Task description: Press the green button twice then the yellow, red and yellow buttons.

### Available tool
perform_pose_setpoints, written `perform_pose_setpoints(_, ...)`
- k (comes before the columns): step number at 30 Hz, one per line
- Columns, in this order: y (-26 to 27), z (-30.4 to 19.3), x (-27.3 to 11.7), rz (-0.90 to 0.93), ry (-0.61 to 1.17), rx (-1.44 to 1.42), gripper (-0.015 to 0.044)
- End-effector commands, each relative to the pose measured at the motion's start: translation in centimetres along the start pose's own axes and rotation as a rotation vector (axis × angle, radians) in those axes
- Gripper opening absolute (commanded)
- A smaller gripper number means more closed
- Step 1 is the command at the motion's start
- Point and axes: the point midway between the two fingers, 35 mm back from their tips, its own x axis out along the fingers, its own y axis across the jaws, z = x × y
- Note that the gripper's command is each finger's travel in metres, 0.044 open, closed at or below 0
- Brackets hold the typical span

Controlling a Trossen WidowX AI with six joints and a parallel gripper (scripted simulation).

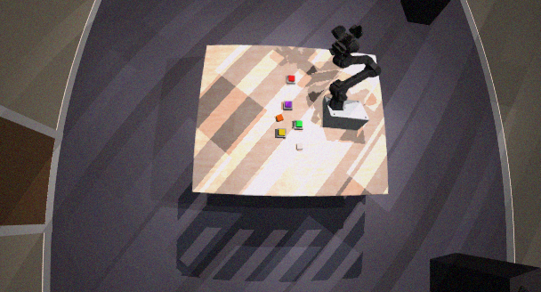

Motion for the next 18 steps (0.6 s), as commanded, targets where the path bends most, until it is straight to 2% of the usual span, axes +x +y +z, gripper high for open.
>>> perform_pose_setpoints(1, -0.1, 0.1, 0.0, -0.003, -0.004, 0.003, 0.04)
perform_pose_setpoints(8, -6.6, 4.1, 0.3, -0.162, -0.159, 0.116, 0.04)
perform_pose_setpoints(12, -14.6, 7.2, -0.9, -0.402, -0.324, 0.221, 0.04)
perform_pose_setpoints(18, -24.8, 8.0, -5.0, -0.776, -0.464, 0.312, 0.04)
